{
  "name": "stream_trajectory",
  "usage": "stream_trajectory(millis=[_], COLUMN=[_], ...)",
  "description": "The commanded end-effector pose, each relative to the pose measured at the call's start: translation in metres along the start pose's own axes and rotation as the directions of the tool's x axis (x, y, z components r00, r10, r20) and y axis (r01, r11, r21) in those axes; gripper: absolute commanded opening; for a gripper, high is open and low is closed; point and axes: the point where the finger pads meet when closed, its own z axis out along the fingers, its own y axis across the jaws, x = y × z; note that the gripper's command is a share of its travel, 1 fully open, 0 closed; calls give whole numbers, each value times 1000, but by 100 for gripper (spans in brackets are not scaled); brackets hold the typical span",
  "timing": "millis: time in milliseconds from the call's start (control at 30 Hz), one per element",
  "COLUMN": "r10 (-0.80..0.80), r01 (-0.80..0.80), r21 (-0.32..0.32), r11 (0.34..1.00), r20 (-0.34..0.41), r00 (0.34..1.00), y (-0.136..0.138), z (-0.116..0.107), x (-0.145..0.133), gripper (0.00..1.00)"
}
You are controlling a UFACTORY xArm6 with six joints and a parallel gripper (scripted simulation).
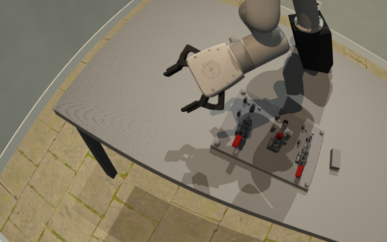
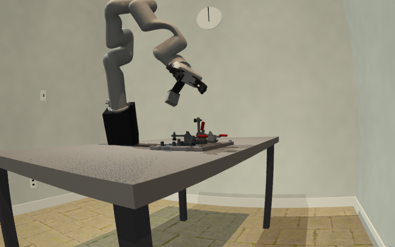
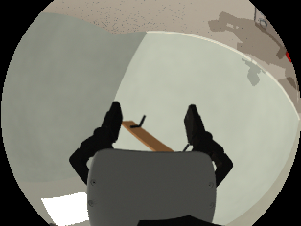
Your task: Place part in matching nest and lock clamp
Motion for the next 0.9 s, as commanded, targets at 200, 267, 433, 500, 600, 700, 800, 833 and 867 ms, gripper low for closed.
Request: stream_trajectory(millis=[200, 267, 433, 500, 600, 700, 800, 833, 867], r10=[295, 323, 477, 477, 576, 644, 709, 726, 747], r01=[-277, -303, -432, -432, -509, -559, -602, -613, -626], r21=[144, 160, 249, 249, 313, 361, 410, 424, 441], r11=[950, 940, 867, 867, 802, 747, 685, 667, 643], r20=[-118, -126, -162, -162, -177, -183, -184, -184, -182], r00=[948, 938, 864, 864, 798, 743, 681, 663, 639], y=[-28, -30, -41, -41, -47, -50, -53, -54, -54], z=[-5, -6, -13, -13, -19, -24, -30, -31, -34], x=[5, 6, 11, 11, 16, 19, 23, 24, 25], gripper=[100, 100, 100, 100, 100, 100, 100, 100, 100])
